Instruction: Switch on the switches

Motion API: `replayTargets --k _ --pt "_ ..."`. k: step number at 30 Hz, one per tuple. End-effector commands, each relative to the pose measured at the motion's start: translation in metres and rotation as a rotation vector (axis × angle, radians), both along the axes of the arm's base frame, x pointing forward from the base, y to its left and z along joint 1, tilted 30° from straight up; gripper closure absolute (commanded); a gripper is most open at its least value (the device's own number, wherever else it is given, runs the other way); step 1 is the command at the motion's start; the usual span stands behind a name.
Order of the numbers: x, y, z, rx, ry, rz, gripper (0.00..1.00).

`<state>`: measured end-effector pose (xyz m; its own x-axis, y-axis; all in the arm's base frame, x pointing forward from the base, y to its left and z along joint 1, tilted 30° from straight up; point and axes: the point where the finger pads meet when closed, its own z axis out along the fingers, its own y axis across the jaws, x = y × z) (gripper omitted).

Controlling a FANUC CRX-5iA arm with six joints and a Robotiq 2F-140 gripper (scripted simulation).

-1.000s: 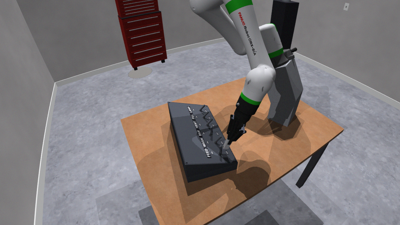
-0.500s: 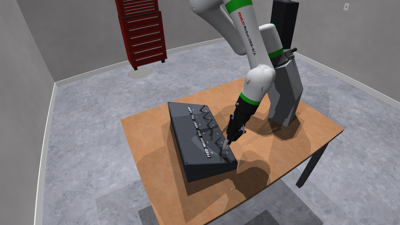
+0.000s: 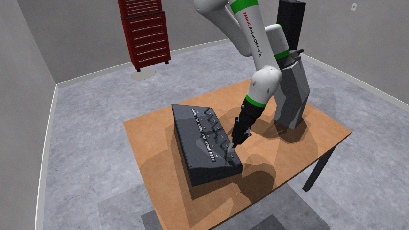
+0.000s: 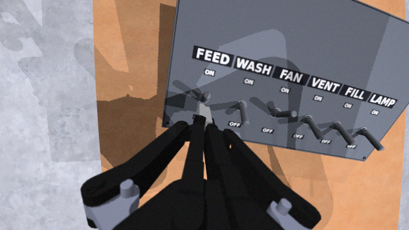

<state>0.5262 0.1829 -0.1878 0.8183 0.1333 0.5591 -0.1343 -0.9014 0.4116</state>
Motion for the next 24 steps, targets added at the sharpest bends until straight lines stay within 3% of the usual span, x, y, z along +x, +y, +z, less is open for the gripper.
replayTargets --k 1,15,24 --pt "-0.003 0.000 -0.002 0.000 0.000 0.000 1.00" --pt "-0.010 -0.001 -0.006 0.000 0.000 0.000 1.00" --pt "-0.025 0.010 0.014 0.000 0.000 0.000 1.00"
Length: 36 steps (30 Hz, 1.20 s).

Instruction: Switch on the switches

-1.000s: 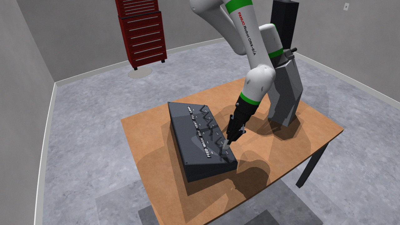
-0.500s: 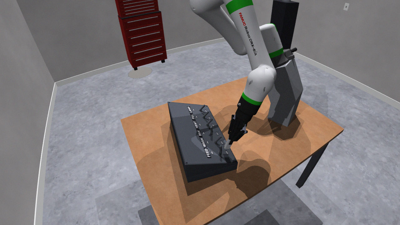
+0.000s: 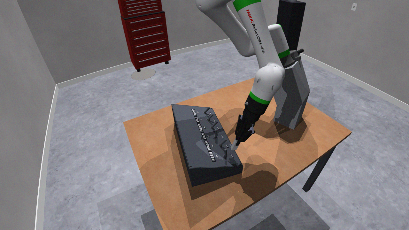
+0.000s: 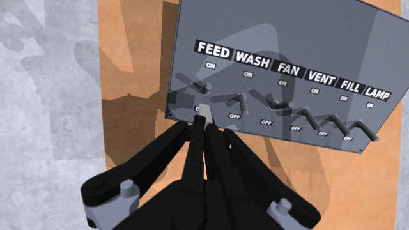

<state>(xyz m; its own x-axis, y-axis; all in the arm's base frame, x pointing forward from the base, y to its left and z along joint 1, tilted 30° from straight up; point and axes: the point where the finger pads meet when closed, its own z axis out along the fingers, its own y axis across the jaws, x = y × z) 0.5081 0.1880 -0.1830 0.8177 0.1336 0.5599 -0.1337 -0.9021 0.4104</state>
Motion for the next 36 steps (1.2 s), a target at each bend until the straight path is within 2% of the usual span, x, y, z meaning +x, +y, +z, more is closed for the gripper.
replayTargets --k 1,13,22,23,36 --pt "-0.007 0.005 0.009 -0.001 0.001 -0.001 1.00" --pt "-0.044 0.032 0.057 -0.001 0.001 -0.001 1.00" --pt "-0.049 0.036 0.063 -0.001 0.001 -0.001 1.00" --pt "-0.049 0.036 0.063 -0.001 0.001 -0.001 0.00" --pt "-0.049 0.036 0.063 -0.001 0.001 -0.001 0.00"
